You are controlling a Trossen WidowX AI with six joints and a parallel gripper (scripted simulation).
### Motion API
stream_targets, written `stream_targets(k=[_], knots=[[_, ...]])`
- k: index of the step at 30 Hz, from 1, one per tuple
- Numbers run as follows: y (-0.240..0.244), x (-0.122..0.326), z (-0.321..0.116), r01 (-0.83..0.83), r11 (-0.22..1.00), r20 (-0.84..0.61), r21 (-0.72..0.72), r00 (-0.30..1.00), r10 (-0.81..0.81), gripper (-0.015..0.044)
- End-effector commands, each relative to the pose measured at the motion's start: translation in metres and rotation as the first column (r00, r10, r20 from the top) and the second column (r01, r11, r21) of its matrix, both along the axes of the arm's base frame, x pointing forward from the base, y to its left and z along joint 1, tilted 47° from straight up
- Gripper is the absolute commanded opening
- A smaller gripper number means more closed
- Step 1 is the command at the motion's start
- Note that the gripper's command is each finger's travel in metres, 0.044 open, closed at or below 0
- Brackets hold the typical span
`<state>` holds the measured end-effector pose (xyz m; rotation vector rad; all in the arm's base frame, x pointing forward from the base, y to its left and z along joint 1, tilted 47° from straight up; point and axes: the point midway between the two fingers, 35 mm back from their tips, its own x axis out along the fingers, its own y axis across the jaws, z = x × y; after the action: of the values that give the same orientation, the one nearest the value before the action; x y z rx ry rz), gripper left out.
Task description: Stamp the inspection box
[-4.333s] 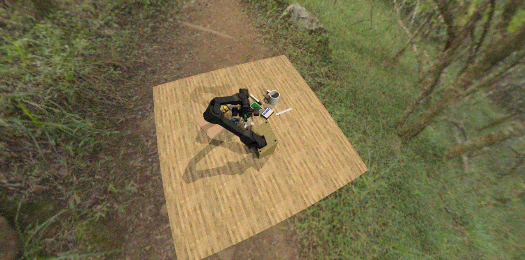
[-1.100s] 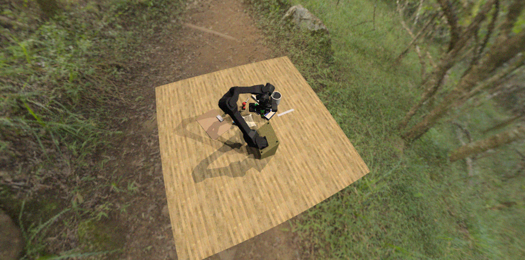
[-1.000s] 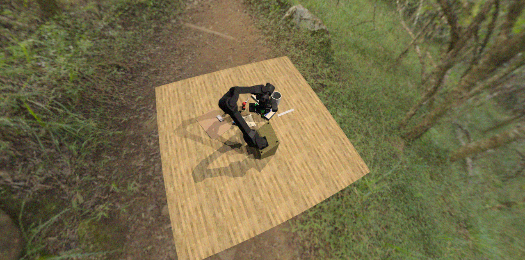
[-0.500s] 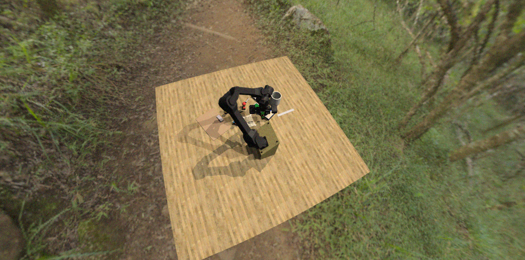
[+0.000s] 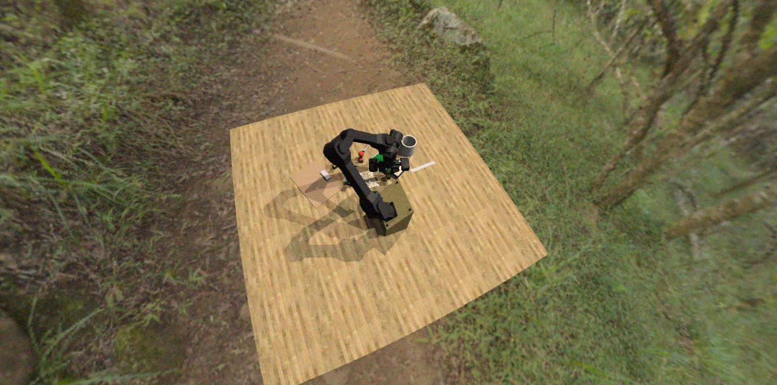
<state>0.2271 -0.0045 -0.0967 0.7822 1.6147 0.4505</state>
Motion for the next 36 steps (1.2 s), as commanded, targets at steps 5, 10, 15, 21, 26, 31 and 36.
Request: stream_targets(k=[5, 10, 15, 21, 26, 31, 36], knots=[[0.010, -0.003, -0.008, 0.005, 1.000, -0.007, 0.006, 1.000, -0.005, 0.0000], [0.014, -0.004, -0.011, 0.005, 1.000, -0.007, 0.007, 1.000, -0.005, 0.0000], [0.012, -0.003, -0.010, -0.002, 1.000, -0.001, 0.003, 1.000, 0.002, 0.0131], [0.012, -0.003, -0.010, -0.002, 1.000, -0.001, 0.003, 1.000, 0.002, 0.0255], [-0.019, 0.005, 0.014, 0.003, 1.000, -0.003, -0.005, 1.000, -0.003, 0.0255], [-0.072, 0.003, 0.069, 0.005, 1.000, -0.008, 0.000, 1.000, -0.005, 0.0255], [-0.074, 0.003, 0.071, 0.005, 1.000, -0.008, 0.001, 1.000, -0.005, 0.0255]])
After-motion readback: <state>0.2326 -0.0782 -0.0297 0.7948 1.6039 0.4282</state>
